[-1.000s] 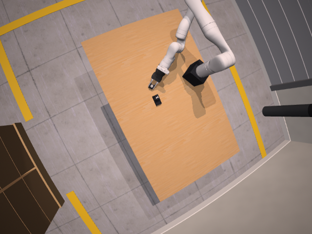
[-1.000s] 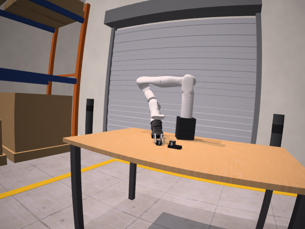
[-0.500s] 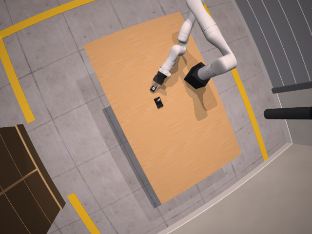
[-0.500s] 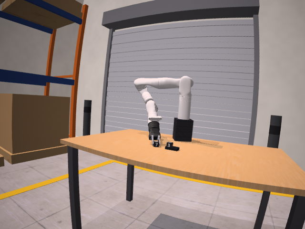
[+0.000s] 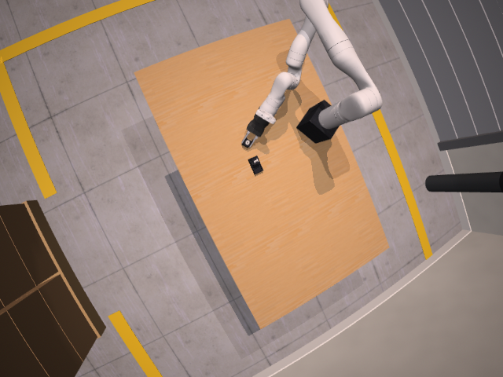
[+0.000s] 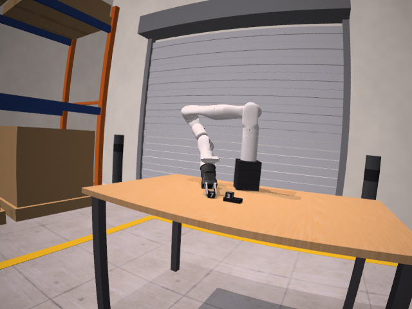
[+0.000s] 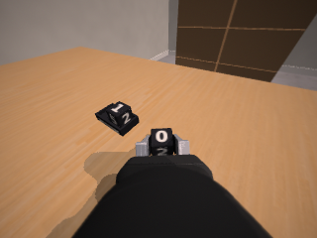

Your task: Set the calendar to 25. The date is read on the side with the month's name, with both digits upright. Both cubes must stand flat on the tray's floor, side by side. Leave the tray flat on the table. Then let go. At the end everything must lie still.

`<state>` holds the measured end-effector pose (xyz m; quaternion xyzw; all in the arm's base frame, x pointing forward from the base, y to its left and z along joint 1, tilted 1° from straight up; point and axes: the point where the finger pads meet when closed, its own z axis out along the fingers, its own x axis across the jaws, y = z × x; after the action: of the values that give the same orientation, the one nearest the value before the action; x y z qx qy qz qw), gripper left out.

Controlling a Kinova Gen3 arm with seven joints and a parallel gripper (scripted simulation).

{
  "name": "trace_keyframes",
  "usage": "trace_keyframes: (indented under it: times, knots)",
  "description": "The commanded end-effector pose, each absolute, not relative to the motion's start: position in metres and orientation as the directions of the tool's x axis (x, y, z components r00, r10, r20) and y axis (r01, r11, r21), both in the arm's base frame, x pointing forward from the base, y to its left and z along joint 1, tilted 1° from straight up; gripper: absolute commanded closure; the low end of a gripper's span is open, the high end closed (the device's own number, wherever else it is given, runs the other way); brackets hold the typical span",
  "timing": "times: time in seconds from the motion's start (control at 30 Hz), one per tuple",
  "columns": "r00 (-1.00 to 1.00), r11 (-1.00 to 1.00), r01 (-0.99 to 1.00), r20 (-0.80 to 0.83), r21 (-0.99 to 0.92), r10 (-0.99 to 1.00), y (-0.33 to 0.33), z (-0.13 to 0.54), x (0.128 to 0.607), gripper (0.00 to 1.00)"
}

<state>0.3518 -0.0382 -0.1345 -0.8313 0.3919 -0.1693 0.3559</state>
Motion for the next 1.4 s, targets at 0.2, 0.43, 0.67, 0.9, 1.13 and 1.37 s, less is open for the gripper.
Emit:
trace_keyframes:
  times: [0.2, 0.43, 0.67, 0.9, 1.13, 1.37]
  knots:
    - [0.636, -0.440, -0.530, 0.003, -0.725, -0.772, -0.0383, -0.1341, 0.3520, 0.40]
    - [0.636, -0.440, -0.530, 0.003, -0.725, -0.772, -0.0383, -0.1341, 0.3520, 0.34]
    - [0.636, -0.440, -0.530, 0.003, -0.725, -0.772, -0.0383, -0.1341, 0.3520, 0.22]
    - [0.636, -0.440, -0.530, 0.003, -0.725, -0.772, -0.0383, -0.1341, 0.3520, 0.10]
    - [0.636, -0.440, -0.530, 0.003, -0.725, -0.772, -0.0383, -0.1341, 0.3520, 0.00]
    - [0.636, -0.440, -0.530, 0.003, -0.725, -0.772, -0.0383, -0.1341, 0.3520, 0.00]
